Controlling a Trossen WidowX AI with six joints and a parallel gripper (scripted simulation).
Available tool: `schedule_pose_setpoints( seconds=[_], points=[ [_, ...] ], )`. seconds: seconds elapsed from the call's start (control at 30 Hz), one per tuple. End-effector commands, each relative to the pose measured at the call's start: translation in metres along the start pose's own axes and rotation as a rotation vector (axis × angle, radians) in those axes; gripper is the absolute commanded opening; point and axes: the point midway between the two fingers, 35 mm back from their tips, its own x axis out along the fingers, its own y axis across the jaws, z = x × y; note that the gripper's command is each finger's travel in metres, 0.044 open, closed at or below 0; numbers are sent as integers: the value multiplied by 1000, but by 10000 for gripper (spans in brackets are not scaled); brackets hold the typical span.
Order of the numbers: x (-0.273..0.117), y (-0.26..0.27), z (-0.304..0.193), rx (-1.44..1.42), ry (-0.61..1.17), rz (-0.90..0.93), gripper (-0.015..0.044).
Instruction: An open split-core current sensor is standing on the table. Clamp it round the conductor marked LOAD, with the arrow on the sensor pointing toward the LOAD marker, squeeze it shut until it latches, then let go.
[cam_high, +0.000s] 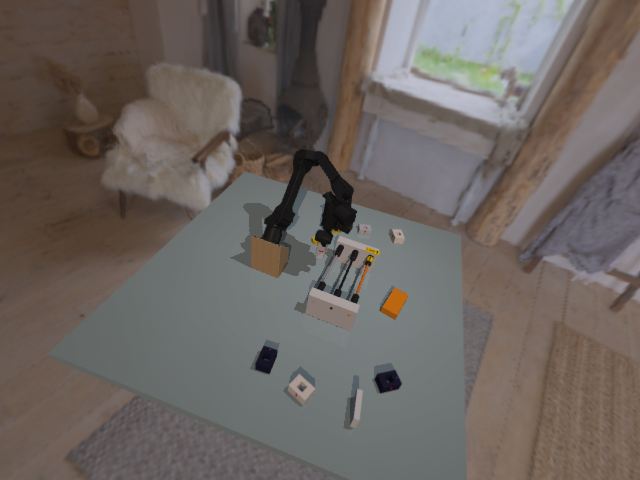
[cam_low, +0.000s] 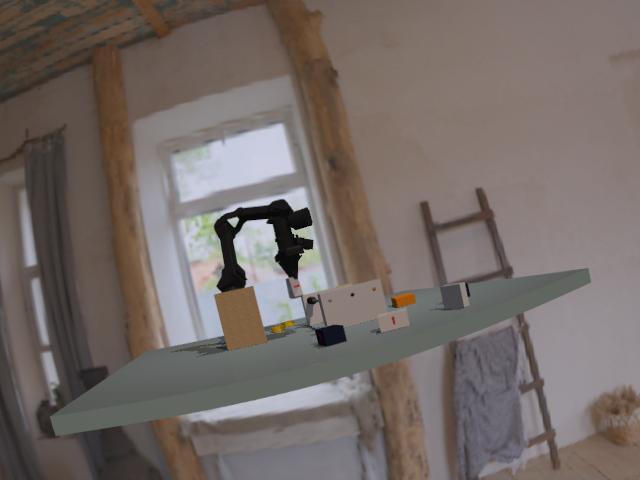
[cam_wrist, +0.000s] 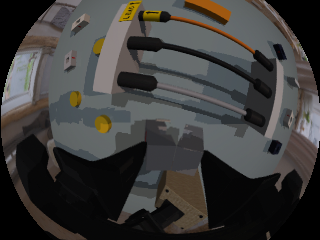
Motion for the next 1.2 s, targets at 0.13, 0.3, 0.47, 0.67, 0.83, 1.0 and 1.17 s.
schedule_pose_setpoints(
  seconds=[0.13,0.3,0.47,0.67,0.83,1.0,1.17],
  points=[
    [-9,-1,16,-135,2,-3,0],
    [-13,-3,37,-287,2,-4,0],
    [-16,-6,57,-438,2,-6,0],
    [-17,-8,81,-620,1,-7,0],
    [-17,-10,101,-772,1,-7,0],
    [-15,-11,121,-924,1,-8,0],
    [-12,-12,140,-1075,0,-8,0]
  ],
)
